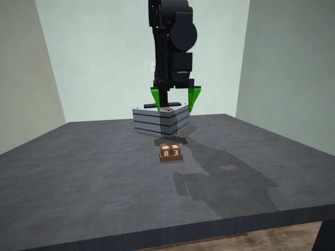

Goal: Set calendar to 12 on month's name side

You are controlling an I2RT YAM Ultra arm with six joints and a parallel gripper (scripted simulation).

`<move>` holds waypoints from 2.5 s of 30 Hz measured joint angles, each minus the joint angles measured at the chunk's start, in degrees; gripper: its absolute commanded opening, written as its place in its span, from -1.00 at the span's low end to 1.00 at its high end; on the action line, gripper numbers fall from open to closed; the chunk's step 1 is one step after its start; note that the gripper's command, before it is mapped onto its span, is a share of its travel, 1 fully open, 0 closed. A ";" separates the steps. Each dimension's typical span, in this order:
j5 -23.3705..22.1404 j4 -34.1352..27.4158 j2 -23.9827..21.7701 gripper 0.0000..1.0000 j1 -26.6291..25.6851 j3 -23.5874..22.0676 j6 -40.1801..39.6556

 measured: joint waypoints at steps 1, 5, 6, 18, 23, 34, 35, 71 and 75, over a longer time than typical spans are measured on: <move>0.00 0.07 0.11 1.00 0.00 -0.13 0.83; -0.02 0.79 0.74 1.00 -0.07 -0.92 7.34; -0.02 1.01 0.94 1.00 -0.07 -1.14 9.31; -0.04 4.07 2.29 1.00 -0.17 -2.86 31.89; -0.04 5.46 2.89 1.00 -0.24 -3.61 41.72; -0.07 8.26 4.11 1.00 -0.31 -5.14 61.77; -0.07 8.52 4.20 1.00 -0.33 -5.27 63.76; -0.09 11.91 5.27 -0.11 -0.42 -6.60 88.28; -0.09 11.91 5.27 -0.11 -0.42 -6.60 88.28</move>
